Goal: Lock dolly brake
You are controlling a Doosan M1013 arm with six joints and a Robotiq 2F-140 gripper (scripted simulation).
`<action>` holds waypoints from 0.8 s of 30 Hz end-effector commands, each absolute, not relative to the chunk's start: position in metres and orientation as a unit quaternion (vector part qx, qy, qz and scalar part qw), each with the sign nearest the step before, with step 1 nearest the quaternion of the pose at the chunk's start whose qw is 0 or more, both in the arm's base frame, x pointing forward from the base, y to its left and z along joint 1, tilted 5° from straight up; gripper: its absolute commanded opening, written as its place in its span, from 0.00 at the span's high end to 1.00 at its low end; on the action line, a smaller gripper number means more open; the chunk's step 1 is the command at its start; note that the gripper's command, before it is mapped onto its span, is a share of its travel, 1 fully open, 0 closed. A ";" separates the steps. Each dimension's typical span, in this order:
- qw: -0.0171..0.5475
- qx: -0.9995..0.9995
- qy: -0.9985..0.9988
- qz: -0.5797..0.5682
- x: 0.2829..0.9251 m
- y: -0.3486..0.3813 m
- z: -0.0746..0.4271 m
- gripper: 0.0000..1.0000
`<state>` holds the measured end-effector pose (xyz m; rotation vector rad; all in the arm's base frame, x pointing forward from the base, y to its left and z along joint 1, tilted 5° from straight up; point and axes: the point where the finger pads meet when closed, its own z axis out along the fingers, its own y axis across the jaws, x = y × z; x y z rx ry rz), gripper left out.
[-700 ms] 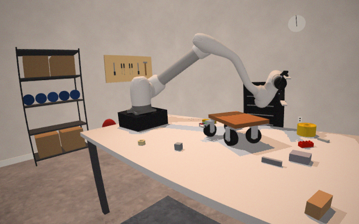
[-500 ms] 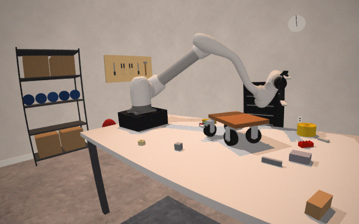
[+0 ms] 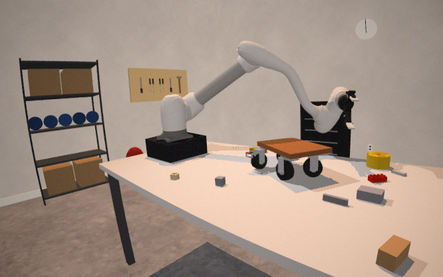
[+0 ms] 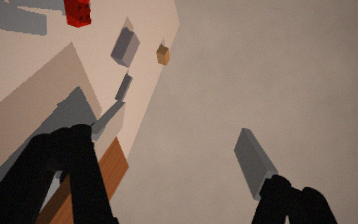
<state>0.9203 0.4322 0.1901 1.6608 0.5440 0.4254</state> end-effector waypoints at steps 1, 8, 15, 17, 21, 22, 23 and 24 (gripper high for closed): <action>0.612 0.736 0.233 0.169 0.921 0.409 0.194 1.00; 0.488 0.852 0.185 0.039 0.899 0.282 0.208 1.00; 0.415 0.896 0.158 -0.002 0.865 0.191 0.225 1.00; 0.373 0.917 0.143 -0.018 0.849 0.162 0.230 1.00; 0.281 0.953 0.109 -0.040 0.810 0.110 0.242 1.00; 0.281 0.953 0.109 -0.040 0.801 0.096 0.246 1.00; 0.233 0.967 0.092 -0.044 0.788 0.086 0.251 1.00; 0.233 0.967 0.092 -0.044 0.778 0.073 0.254 1.00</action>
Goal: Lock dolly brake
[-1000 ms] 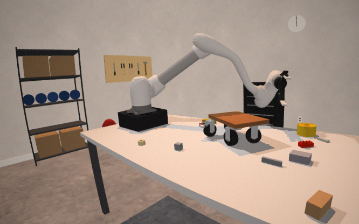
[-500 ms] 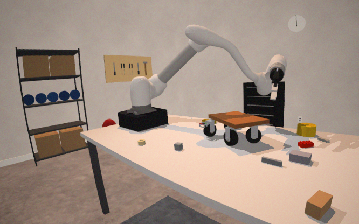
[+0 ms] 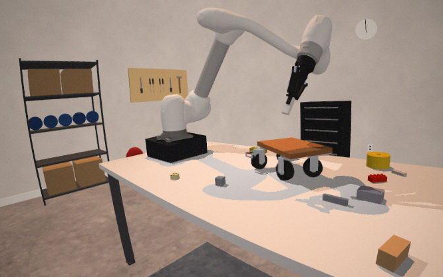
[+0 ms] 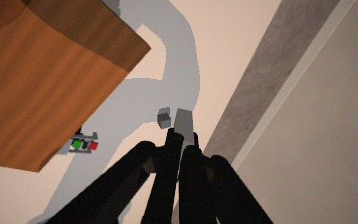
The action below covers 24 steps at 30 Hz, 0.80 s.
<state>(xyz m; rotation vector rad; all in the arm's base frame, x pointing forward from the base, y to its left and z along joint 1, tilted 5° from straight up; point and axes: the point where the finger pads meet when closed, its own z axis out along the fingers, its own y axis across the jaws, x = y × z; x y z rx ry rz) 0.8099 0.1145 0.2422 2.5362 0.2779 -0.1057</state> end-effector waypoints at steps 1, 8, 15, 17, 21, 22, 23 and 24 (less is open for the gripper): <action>0.184 0.979 0.073 -0.044 0.765 0.064 0.260 1.00; 0.050 0.998 0.021 -0.019 0.685 0.014 0.299 1.00; 0.014 1.000 -0.016 0.023 0.630 0.058 0.237 1.00; 0.016 0.999 -0.018 0.028 0.617 0.074 0.211 1.00; 0.018 0.999 -0.022 0.038 0.592 0.103 0.167 1.00; 0.018 0.999 -0.022 0.038 0.592 0.103 0.167 1.00; 0.018 0.999 -0.022 0.038 0.592 0.103 0.167 1.00; 0.018 0.999 -0.022 0.039 0.591 0.105 0.164 1.00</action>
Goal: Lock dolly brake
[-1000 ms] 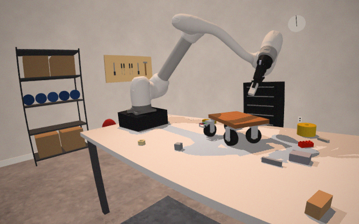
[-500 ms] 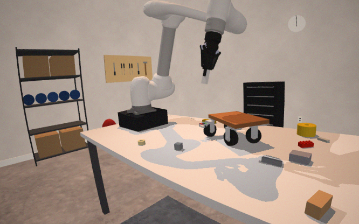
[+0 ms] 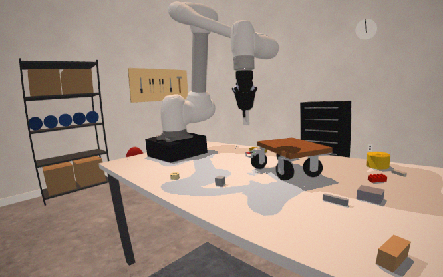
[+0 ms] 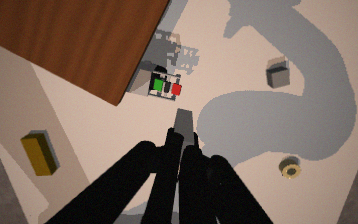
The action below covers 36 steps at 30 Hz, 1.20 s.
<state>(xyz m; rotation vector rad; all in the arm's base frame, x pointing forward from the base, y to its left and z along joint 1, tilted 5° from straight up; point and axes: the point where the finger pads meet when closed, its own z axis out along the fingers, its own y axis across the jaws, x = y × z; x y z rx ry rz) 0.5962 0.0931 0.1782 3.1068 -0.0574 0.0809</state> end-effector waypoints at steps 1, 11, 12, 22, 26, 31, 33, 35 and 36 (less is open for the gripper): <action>0.018 0.999 -0.022 0.040 0.590 0.106 0.163 1.00; 0.018 0.999 -0.012 0.039 0.590 0.106 0.163 1.00; 0.018 0.999 -0.006 0.039 0.590 0.106 0.163 1.00; 0.024 0.989 0.140 0.036 0.590 0.105 0.159 1.00; 0.029 0.960 0.276 0.032 0.591 0.105 0.156 1.00; 0.038 0.902 0.430 0.027 0.591 0.105 0.150 1.00; 0.038 0.902 0.430 0.027 0.591 0.105 0.150 1.00; 0.041 0.852 0.521 0.023 0.592 0.105 0.147 1.00; 0.043 0.835 0.548 0.021 0.592 0.105 0.146 1.00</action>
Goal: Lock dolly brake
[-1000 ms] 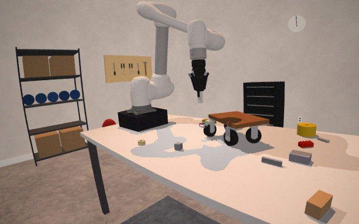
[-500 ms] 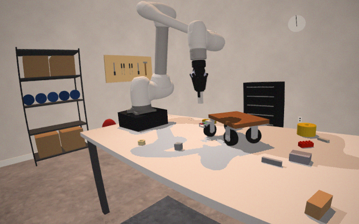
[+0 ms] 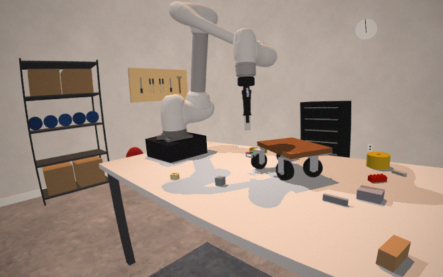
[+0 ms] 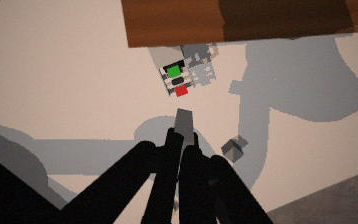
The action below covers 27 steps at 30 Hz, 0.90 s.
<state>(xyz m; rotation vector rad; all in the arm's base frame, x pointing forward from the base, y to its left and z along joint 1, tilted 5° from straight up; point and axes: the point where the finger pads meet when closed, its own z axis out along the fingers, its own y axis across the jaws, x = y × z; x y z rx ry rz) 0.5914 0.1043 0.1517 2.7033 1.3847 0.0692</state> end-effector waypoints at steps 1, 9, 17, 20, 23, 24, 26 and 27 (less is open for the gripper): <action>0.045 0.817 0.575 0.020 0.592 0.105 0.145 1.00; 0.058 0.645 0.762 0.005 0.593 0.104 0.134 1.00; 0.063 0.452 0.889 -0.011 0.593 0.104 0.128 1.00; 0.063 0.366 0.928 -0.017 0.593 0.104 0.126 1.00; 0.061 0.276 0.959 -0.022 0.593 0.104 0.125 1.00; 0.060 0.246 0.967 -0.023 0.593 0.104 0.124 1.00; 0.056 0.184 0.981 -0.025 0.593 0.104 0.124 1.00; 0.054 0.153 0.986 -0.026 0.593 0.104 0.124 1.00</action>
